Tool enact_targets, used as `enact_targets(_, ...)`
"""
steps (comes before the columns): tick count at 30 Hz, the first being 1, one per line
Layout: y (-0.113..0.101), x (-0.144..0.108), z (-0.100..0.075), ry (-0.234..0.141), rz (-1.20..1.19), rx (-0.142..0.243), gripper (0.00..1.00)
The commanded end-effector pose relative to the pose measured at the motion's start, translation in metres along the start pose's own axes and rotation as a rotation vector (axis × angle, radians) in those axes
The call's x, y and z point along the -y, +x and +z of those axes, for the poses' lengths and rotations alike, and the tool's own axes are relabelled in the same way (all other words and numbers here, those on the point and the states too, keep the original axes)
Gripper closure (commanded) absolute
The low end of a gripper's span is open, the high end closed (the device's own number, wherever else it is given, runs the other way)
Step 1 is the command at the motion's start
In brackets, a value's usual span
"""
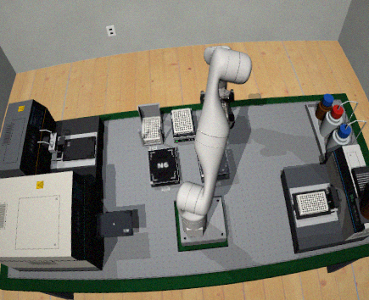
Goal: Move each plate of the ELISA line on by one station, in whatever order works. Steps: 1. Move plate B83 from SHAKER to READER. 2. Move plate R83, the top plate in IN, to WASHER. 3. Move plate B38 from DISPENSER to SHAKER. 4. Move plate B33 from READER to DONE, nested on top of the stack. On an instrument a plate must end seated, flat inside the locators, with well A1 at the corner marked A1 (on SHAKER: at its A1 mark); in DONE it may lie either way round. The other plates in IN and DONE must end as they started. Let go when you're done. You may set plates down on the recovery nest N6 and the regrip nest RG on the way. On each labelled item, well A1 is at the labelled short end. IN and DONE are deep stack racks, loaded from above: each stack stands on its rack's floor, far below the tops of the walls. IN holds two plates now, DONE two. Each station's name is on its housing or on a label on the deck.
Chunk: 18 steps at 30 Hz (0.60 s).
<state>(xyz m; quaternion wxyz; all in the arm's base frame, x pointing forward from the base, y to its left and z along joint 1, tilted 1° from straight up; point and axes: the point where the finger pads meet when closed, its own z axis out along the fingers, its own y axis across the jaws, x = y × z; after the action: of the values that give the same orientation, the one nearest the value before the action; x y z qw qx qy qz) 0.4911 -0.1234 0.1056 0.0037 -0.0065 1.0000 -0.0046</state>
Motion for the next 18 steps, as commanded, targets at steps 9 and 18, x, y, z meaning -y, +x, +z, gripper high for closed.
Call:
enact_targets(9,0.0,0.0,0.006,0.001,0.0,0.002,0.06)
enact_targets(18,0.0,0.0,0.012,0.001,0.0,0.002,0.06)
